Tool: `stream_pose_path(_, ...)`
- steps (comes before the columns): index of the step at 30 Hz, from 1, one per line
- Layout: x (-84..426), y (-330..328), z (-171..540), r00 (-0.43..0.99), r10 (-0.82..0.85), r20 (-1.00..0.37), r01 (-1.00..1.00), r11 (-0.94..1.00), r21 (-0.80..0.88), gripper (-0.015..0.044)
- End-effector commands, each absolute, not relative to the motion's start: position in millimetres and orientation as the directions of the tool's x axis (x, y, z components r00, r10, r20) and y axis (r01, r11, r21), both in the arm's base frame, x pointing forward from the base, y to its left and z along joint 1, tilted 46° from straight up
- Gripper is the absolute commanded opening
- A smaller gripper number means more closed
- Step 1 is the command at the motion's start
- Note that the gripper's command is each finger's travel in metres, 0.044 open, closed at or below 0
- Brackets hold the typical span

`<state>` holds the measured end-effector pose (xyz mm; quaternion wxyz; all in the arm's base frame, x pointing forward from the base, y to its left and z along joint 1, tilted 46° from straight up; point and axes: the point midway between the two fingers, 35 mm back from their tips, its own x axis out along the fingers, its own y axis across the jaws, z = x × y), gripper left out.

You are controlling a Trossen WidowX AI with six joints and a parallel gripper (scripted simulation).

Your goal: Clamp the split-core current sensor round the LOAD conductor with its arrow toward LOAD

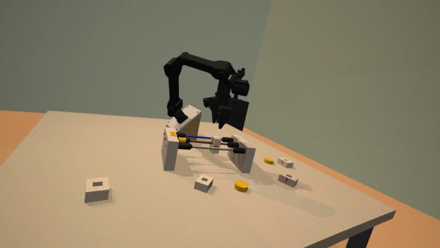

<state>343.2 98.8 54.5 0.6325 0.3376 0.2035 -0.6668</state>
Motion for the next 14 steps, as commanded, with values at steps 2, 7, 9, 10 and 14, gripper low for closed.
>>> stream_pose_path(2,343.8,98.6,55.0,0.032,-0.709,-0.705,0.98,-0.115,0.16,0.044)
stream_pose_path(7,343.8,98.6,55.0,0.032,-0.709,-0.705,0.98,-0.115,0.16,0.044)
stream_pose_path(9,343.8,98.6,55.0,0.032,-0.709,-0.705,0.98,-0.115,0.16,0.044)
stream_pose_path(10,343.8,98.6,55.0,0.032,-0.709,-0.705,0.98,-0.115,0.16,0.044)
stream_pose_path(14,343.2,98.8,54.5,0.028,-0.706,-0.708,0.981,-0.117,0.156,0.044)
